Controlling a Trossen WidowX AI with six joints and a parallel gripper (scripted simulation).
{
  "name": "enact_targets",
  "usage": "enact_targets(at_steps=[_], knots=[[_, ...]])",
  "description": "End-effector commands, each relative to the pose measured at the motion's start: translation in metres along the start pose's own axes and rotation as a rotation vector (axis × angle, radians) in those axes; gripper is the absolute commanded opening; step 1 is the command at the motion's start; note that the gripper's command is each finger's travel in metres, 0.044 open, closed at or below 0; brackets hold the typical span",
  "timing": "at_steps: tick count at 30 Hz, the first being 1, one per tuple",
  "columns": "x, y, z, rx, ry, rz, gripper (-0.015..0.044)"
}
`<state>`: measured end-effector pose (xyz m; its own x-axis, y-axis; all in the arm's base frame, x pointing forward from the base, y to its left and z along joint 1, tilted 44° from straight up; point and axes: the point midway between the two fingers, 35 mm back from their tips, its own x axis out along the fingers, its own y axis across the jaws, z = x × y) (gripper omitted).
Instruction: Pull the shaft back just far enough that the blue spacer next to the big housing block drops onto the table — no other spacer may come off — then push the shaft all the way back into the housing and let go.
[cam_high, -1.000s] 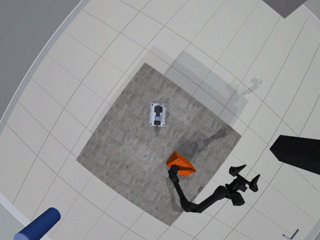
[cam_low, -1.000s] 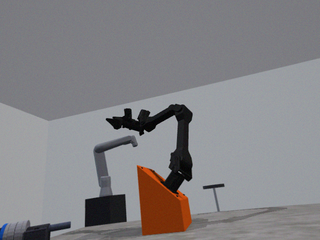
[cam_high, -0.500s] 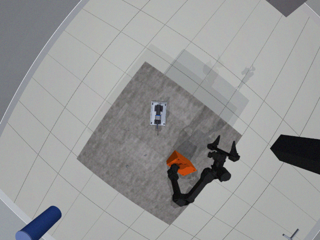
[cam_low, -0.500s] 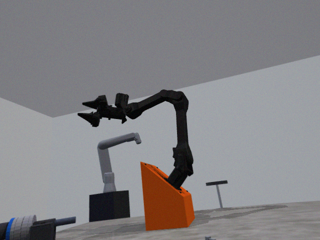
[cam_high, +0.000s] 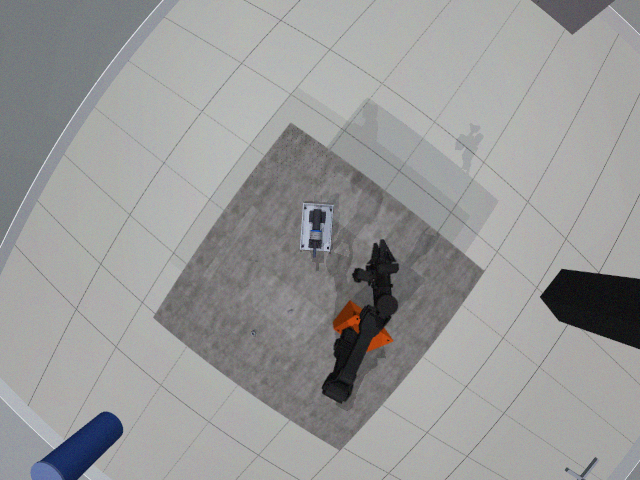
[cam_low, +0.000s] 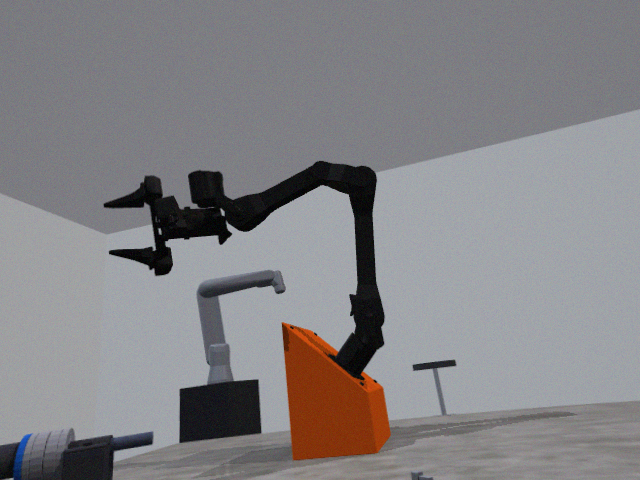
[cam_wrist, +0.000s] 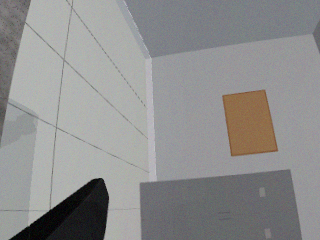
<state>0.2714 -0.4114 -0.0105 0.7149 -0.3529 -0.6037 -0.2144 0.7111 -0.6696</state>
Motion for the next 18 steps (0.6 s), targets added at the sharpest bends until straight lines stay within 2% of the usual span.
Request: enact_targets(at_steps=[1, 10, 18], knots=[[0.019, 0.049, 0.052, -0.194, -0.045, 0.120, 0.0440], [0.029, 0.151, 0.144, -0.641, -0.167, 0.330, 0.0440], [0.004, 0.255, 0.204, -1.113, -0.323, 0.503, 0.0440]])
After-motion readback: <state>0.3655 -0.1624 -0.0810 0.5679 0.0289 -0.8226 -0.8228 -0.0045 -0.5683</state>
